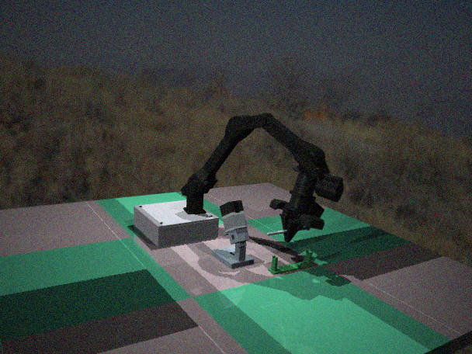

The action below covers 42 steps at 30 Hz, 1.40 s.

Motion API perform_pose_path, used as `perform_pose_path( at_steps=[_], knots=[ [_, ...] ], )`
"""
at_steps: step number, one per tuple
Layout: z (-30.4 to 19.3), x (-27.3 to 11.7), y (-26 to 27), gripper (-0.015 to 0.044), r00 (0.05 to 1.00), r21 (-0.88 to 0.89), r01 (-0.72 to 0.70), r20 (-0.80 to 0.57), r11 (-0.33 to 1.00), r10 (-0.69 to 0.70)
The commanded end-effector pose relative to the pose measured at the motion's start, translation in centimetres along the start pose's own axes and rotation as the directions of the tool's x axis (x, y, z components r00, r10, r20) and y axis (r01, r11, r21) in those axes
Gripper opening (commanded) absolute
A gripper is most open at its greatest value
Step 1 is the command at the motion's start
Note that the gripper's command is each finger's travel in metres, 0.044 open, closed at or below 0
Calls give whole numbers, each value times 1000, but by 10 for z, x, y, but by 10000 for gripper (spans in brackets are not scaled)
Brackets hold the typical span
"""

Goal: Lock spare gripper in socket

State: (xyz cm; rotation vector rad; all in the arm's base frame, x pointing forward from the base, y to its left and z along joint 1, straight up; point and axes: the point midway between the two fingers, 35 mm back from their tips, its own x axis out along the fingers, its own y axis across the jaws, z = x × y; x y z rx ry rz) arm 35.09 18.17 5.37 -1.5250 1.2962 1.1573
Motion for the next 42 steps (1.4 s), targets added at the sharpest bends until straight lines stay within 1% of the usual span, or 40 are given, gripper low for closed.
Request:
perform_pose_path(
  at_steps=[1,32,36,42],
  knots=[
    [0,-5,9,0,1000,-2,6,4,1000,-6],
    [-9,-16,91,0,1000,-50,11,8,999,-11],
    [-7,-7,91,0,1000,-50,10,8,999,-10],
    [1,21,90,0,1000,-50,9,9,999,-8]
  ],
)
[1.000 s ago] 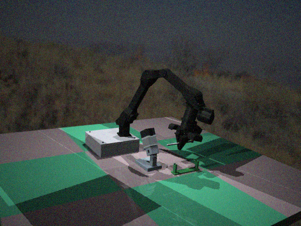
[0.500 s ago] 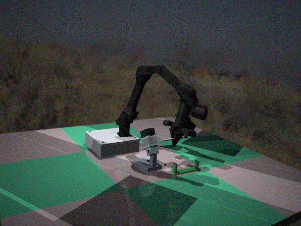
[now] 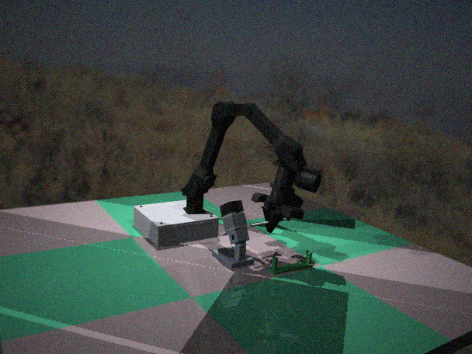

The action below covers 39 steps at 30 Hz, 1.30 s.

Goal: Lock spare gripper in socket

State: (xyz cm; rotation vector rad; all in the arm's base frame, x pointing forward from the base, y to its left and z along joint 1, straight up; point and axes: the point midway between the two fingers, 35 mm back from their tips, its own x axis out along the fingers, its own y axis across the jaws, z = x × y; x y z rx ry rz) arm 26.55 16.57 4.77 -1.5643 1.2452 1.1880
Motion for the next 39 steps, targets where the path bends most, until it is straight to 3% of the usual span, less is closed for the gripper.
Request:
perform_pose_path(
  at_steps=[1,39],
  knots=[
    [4,20,4,0,1000,-1,-18,-2,1000,18],
    [-16,34,5,0,1000,1,-14,0,1000,14]
  ],
)
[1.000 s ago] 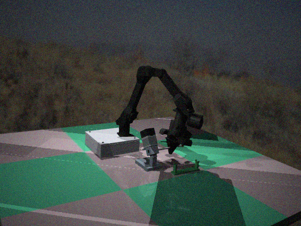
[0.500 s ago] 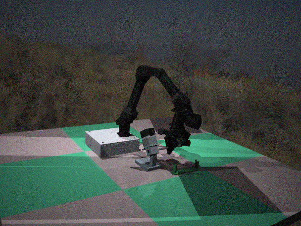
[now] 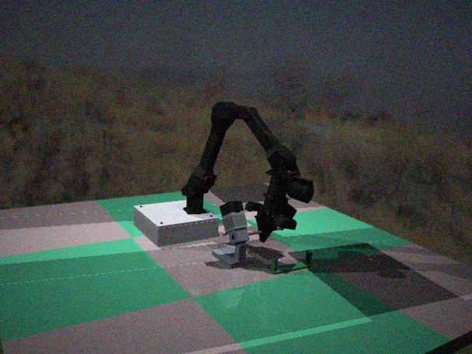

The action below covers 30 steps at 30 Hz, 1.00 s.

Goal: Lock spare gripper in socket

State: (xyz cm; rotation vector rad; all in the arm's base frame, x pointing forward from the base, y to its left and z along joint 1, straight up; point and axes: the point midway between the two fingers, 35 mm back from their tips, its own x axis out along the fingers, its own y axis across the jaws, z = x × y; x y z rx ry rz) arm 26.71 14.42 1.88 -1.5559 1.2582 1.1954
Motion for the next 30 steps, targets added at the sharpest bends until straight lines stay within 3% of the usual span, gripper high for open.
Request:
perform_pose_path(
  at_steps=[1,30],
  knots=[
    [-3,1,1,0,1000,-1,0,-1,1000,0],
    [-21,5,-1,0,1000,-1,-3,1,1000,3]
  ],
)
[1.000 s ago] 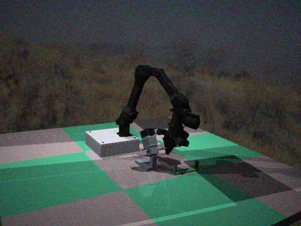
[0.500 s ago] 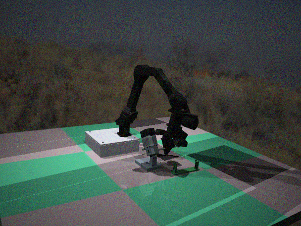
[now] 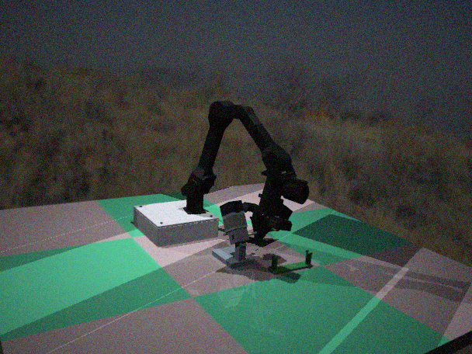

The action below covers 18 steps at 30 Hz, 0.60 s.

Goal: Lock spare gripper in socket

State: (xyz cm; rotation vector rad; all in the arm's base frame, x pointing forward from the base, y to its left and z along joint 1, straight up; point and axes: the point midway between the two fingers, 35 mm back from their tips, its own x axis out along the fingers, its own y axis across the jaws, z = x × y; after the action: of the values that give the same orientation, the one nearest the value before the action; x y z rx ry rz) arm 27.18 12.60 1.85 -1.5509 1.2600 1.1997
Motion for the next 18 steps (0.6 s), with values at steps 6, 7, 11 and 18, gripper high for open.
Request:
perform_pose_path(
  at_steps=[6,7,11,18],
  knots=[
    [-6,1,0,0,1000,-2,0,-2,1000,0],
    [-7,2,0,0,1000,-2,0,-2,1000,0],
    [-9,2,0,0,1000,-2,-1,-2,1000,1],
    [-13,3,0,0,1000,-3,-3,-2,1000,3]
  ],
)
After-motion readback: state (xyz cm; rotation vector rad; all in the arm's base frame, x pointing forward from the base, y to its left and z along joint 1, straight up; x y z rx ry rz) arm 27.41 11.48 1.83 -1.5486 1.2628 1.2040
